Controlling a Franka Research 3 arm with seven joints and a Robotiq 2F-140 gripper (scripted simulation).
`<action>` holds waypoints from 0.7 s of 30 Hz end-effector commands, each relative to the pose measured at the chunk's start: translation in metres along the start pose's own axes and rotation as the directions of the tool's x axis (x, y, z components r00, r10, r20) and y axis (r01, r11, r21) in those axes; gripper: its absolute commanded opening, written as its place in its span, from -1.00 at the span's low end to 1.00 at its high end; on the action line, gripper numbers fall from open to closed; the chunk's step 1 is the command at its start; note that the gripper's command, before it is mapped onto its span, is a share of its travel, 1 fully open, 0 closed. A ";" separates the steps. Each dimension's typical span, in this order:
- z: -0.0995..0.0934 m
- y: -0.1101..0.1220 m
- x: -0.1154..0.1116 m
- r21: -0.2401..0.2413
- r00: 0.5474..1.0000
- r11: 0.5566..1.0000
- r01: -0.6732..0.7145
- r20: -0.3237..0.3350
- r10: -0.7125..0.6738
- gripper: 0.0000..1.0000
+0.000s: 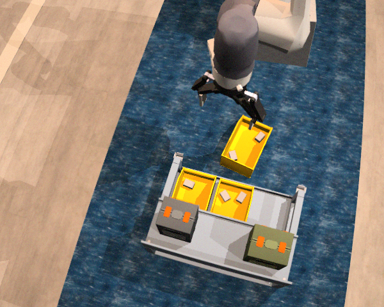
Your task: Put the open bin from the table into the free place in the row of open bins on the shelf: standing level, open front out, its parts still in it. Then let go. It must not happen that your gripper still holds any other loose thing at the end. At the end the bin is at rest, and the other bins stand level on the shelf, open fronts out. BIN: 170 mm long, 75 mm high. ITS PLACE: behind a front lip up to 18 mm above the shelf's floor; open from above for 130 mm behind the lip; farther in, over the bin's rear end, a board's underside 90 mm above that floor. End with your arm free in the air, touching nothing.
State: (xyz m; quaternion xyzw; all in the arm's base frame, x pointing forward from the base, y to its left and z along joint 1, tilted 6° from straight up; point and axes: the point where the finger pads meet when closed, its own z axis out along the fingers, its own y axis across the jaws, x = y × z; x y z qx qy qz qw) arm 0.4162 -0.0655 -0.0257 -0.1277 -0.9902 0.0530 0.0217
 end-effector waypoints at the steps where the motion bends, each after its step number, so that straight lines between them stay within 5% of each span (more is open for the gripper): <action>1: -0.001 0.000 -0.002 0.001 1.000 1.000 -0.007 0.010 0.007 1.00; 21: -0.003 0.010 0.000 0.000 0.999 1.000 0.011 0.033 -0.011 1.00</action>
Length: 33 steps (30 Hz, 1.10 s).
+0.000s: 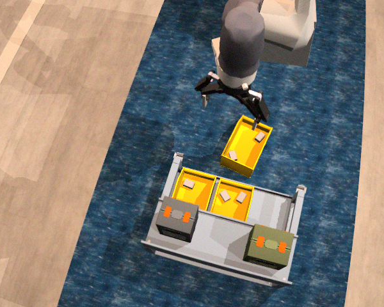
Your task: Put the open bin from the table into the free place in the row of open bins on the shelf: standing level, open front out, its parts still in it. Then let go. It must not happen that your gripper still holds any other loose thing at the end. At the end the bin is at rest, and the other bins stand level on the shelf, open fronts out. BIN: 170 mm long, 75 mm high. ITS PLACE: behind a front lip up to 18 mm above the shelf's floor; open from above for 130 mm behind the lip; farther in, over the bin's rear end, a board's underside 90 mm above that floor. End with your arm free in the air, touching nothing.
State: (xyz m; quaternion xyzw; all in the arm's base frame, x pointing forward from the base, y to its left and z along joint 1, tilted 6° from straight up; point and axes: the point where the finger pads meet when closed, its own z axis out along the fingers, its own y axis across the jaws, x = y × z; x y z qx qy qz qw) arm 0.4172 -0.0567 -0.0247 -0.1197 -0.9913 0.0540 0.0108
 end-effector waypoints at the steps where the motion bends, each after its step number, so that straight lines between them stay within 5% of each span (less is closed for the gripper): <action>1: -0.001 0.001 -0.001 0.000 1.000 1.000 -0.004 0.010 0.004 1.00; 33: -0.003 0.013 0.001 -0.003 0.999 1.000 0.016 0.035 -0.016 1.00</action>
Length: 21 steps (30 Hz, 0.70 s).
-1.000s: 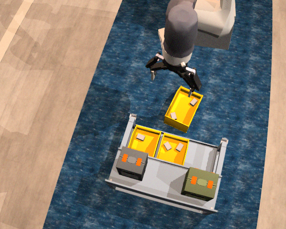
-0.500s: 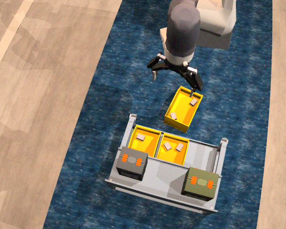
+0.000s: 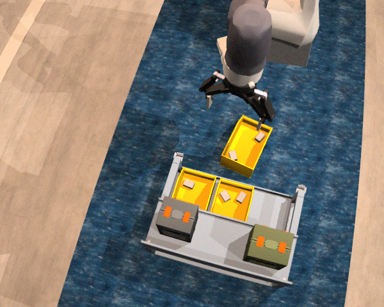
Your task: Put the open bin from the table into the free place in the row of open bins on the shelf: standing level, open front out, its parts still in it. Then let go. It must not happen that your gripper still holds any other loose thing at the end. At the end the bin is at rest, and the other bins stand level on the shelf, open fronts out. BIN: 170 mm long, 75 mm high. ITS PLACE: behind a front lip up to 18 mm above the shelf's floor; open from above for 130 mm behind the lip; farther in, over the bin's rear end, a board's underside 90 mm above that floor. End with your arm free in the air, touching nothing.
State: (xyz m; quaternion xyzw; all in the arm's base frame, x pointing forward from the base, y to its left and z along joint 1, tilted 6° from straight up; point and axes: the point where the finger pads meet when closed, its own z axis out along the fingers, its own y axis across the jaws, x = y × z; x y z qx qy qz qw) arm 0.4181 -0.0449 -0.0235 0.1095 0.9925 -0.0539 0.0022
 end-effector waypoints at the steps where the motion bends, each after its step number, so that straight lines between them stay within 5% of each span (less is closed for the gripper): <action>1: -0.001 0.001 -0.001 0.000 1.000 1.000 -0.003 0.008 0.003 1.00; 21: -0.002 0.006 0.000 -0.002 1.000 1.000 0.005 0.018 -0.005 1.00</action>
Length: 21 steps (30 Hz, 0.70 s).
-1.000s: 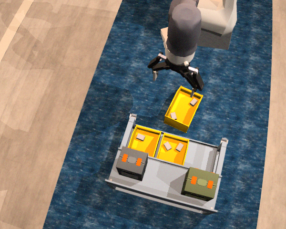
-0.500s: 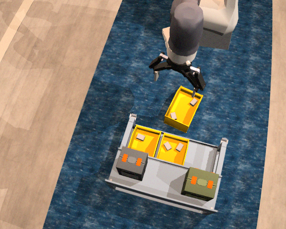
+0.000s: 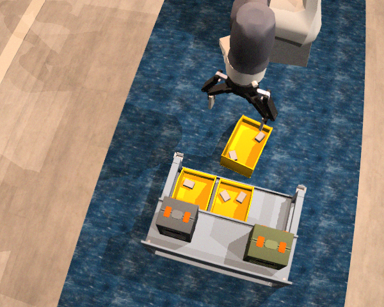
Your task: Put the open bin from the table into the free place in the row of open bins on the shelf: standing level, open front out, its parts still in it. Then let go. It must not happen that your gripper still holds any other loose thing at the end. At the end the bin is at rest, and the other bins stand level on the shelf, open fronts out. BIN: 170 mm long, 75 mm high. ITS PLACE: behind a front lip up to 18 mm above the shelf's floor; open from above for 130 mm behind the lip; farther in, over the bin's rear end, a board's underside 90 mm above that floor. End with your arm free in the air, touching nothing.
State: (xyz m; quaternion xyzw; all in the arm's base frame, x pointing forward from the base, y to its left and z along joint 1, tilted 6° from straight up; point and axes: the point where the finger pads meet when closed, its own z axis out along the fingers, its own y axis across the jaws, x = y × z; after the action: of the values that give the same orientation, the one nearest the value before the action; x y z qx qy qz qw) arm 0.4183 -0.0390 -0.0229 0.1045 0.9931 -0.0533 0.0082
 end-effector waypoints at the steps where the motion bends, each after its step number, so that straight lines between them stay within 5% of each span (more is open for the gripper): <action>1: -0.001 0.000 -0.001 0.000 1.000 1.000 -0.004 0.006 0.004 1.00; 7: -0.001 0.001 -0.001 0.000 1.000 1.000 -0.003 0.007 0.003 1.00; 8: -0.001 0.001 -0.001 0.000 1.000 1.000 -0.003 0.007 0.003 -1.00; 21: -0.001 0.001 -0.001 0.000 1.000 1.000 -0.003 0.007 0.003 -1.00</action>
State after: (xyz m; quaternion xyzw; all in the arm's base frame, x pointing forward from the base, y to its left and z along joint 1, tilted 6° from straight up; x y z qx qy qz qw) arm 0.4189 -0.0376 -0.0225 0.1030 0.9932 -0.0534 0.0106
